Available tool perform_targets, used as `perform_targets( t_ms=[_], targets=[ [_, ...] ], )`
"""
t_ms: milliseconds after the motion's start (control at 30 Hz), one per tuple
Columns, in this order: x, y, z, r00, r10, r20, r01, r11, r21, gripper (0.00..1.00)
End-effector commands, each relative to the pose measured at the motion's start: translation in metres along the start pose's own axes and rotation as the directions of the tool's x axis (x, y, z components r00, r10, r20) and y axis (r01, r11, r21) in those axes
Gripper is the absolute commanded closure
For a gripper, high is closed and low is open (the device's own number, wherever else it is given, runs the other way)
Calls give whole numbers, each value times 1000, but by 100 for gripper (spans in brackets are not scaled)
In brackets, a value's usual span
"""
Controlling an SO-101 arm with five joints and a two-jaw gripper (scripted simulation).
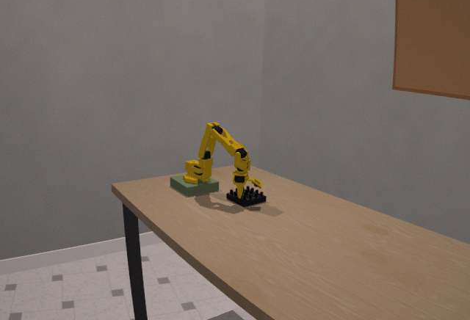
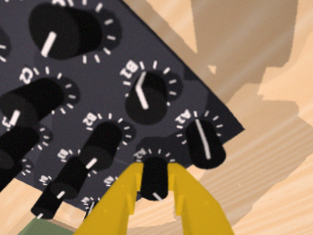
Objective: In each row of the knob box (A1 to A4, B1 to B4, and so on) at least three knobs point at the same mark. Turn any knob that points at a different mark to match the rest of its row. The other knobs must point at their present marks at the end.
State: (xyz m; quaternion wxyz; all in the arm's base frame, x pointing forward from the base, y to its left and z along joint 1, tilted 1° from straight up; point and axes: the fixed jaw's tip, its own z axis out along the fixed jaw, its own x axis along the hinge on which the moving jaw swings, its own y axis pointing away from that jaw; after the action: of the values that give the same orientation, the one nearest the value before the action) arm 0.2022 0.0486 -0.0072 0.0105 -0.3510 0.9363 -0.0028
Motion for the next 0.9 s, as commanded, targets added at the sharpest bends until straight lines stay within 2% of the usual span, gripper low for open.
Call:
perform_targets(
  t_ms=[0, 567, 867],
  targets=[
    [1, 0, 0, 999, -36, -6, 35, 999, -6, 99],
    [2, 0, 0, 956, -293, -4, 293, 956, -8, 99],
    [3, 0, 0, 899, -439, -3, 439, 898, -8, 99]
  ],
)
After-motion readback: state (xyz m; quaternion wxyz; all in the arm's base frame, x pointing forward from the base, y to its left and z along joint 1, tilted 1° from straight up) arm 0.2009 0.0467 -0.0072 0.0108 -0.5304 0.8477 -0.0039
